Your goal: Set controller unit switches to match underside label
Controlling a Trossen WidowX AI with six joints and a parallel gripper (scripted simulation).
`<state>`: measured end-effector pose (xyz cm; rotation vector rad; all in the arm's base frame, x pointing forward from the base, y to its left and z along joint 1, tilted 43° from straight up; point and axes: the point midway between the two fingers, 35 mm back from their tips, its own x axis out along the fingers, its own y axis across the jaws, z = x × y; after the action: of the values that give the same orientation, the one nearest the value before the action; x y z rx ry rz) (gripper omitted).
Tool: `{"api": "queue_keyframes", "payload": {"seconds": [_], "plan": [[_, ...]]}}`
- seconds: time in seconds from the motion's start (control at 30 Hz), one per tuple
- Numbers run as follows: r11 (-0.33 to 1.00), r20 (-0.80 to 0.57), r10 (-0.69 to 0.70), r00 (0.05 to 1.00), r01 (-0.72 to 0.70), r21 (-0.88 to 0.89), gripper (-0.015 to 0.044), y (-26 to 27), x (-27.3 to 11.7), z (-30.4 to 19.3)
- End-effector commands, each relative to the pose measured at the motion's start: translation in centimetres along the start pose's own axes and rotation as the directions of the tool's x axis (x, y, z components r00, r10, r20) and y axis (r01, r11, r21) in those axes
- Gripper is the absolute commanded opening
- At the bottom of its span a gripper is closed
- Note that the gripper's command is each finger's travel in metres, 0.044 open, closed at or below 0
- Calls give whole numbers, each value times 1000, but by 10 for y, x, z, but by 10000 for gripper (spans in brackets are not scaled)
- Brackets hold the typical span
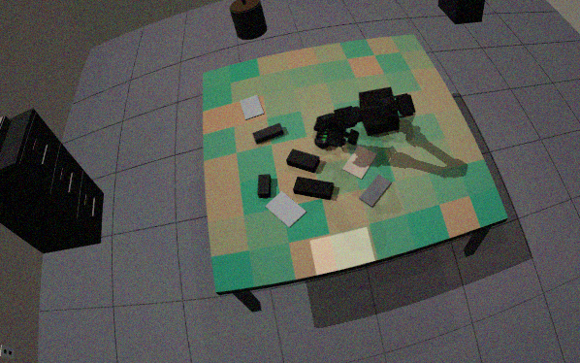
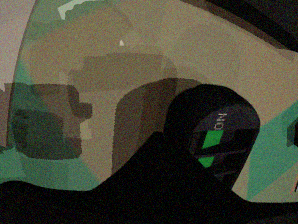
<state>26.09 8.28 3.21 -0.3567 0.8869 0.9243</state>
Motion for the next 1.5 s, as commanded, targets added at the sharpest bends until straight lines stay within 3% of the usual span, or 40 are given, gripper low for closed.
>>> {"api": "queue_keyframes", "payload": {"seconds": [0.0, 0.73, 1.47], "plan": [[1000, -12, 2, 1000, -2, 12, 0, 3, 8, -4], [1000, -12, 5, 1000, -5, 12, 0, 15, 40, -5], [1000, -12, 5, 1000, -5, 12, 0, 9, 43, -5]]}}
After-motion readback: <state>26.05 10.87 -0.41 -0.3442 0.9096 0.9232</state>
